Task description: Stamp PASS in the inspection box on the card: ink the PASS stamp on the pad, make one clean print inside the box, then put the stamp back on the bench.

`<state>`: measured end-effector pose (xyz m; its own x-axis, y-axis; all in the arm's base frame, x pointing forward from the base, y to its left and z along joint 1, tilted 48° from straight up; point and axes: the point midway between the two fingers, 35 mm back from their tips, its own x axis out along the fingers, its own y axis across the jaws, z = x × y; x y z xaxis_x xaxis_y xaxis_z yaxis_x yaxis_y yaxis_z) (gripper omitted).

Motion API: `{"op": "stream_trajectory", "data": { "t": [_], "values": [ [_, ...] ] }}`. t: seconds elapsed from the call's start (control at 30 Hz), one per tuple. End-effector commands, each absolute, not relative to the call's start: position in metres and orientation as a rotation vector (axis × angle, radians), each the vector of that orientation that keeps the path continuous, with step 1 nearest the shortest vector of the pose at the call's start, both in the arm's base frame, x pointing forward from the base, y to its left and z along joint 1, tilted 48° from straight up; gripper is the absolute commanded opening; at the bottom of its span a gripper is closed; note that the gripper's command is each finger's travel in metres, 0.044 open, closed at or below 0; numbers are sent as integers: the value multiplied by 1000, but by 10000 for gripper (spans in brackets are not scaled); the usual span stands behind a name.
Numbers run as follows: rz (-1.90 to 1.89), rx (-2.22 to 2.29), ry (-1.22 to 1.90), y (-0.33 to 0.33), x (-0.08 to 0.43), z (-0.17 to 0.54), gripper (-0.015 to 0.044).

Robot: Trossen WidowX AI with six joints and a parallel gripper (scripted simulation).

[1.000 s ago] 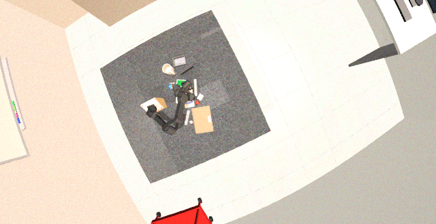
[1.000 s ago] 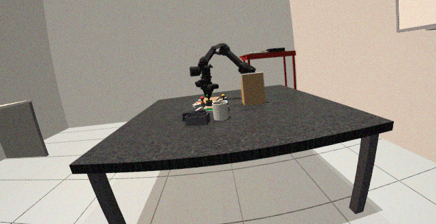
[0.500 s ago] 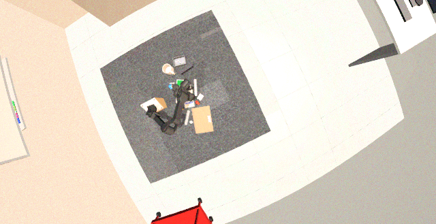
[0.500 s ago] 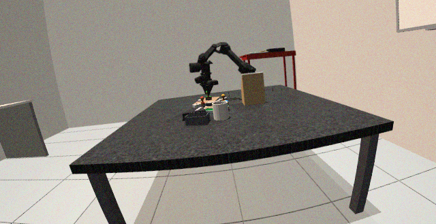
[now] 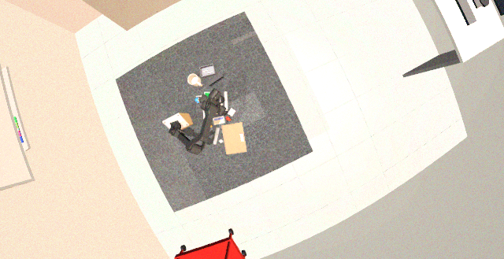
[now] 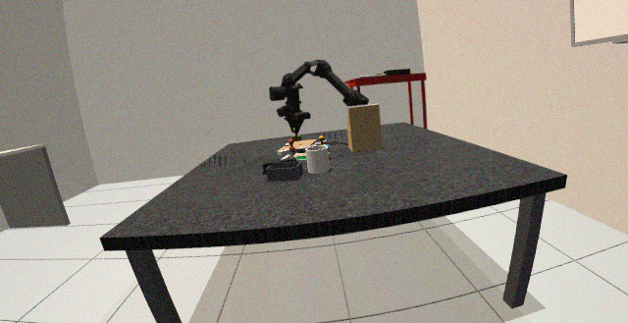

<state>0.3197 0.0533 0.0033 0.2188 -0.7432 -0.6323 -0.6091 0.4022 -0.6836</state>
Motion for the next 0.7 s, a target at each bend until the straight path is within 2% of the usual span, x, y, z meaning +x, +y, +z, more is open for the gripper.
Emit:
{"op": "stream_trajectory", "data": {
  "t": [0.0,0.67],
  "values": [
    [-137,-1279,1470,65,327,-6,0],
    [-138,-1272,1466,124,359,-60,0]
  ]
}}
